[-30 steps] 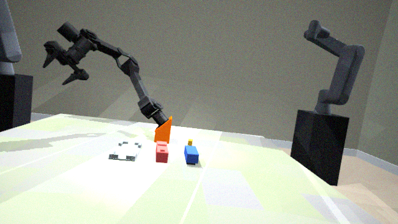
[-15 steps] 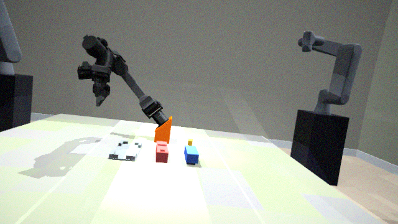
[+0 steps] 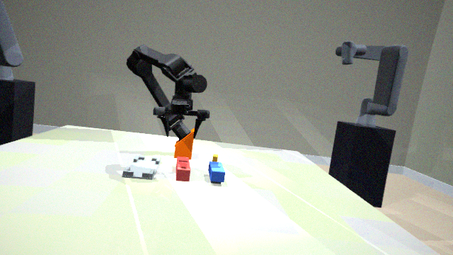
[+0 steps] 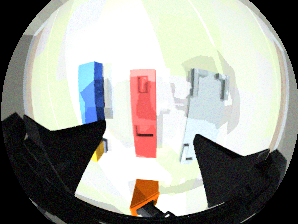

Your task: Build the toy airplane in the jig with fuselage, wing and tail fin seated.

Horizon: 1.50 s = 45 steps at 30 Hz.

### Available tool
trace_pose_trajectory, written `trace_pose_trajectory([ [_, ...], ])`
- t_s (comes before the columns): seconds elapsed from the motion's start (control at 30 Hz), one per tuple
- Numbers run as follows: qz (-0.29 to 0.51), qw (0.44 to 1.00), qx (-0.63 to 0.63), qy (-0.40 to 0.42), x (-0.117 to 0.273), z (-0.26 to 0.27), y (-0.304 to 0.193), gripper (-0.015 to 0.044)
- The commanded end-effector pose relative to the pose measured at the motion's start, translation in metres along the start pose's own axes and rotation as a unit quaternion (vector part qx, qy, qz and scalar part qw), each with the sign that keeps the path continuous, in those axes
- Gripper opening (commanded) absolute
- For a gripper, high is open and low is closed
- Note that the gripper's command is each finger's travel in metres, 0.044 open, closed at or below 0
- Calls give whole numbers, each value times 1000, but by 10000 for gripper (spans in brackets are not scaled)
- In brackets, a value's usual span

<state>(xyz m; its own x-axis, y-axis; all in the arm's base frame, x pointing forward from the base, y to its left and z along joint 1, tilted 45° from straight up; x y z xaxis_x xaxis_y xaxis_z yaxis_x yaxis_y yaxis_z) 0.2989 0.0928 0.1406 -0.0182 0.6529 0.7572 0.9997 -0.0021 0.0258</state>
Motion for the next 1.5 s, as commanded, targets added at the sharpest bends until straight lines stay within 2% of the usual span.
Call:
trace_pose_trajectory([
  [0.0,33,995,92,-26,-11,27,-12,440],
  [0.17,33,995,92,-26,-13,27,-12,440],
  [0.33,32,995,92,-27,-62,24,-15,440],
  [1.47,32,995,92,-28,-117,20,-18,440],
])
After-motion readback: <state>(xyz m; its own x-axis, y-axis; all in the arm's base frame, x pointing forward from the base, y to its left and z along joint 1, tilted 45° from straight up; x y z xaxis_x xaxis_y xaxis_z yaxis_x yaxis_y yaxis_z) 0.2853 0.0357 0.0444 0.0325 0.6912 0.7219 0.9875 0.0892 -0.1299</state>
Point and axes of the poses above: the point midway between the two fingers, 35 mm back from their tips, its own x axis back along the fingers, its own z axis across the jaws, y = z × x, the point moved 10 cm from there along x, back along the fingers, and after that the axes turned 9 degrees about x, right-handed, at the moved point
